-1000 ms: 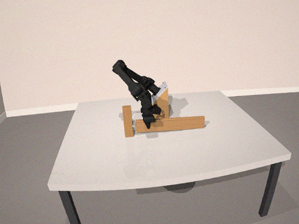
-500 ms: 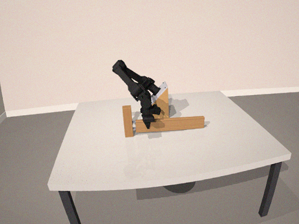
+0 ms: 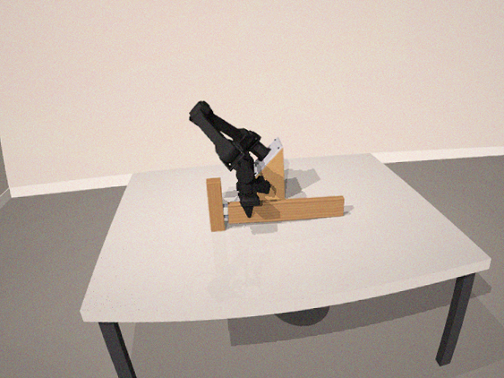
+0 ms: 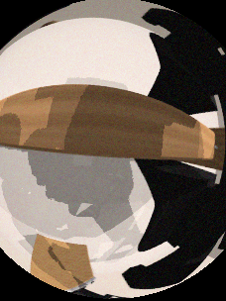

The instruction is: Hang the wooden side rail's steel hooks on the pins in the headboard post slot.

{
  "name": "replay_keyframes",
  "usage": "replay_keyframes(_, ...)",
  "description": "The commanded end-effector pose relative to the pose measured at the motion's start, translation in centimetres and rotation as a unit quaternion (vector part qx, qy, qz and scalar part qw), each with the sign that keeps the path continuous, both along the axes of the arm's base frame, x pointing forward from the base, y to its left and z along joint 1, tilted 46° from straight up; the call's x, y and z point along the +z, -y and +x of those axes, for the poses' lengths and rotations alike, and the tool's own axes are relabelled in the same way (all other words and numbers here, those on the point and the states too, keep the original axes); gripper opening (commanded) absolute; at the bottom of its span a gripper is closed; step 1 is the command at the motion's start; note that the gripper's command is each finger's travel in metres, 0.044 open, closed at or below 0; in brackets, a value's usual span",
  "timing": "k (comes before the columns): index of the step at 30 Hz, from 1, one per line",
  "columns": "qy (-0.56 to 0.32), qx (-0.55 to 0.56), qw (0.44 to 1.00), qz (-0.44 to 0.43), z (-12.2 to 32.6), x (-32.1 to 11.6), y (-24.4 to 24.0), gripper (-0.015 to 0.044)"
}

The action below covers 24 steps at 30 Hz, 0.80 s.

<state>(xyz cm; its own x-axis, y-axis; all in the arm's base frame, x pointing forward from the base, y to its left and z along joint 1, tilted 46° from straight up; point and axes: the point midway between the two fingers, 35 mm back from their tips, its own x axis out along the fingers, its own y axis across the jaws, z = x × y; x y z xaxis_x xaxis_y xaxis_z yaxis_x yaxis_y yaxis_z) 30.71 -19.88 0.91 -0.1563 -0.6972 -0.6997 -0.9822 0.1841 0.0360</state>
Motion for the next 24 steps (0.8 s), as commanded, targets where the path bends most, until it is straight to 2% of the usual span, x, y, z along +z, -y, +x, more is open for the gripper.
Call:
replay_keyframes(1, 0.001, 0.002, 1.000, -0.001, 0.02, 0.21, 0.03, 0.0000)
replay_keyframes(24, 0.001, 0.002, 1.000, -0.001, 0.17, 0.42, 0.21, 0.0000)
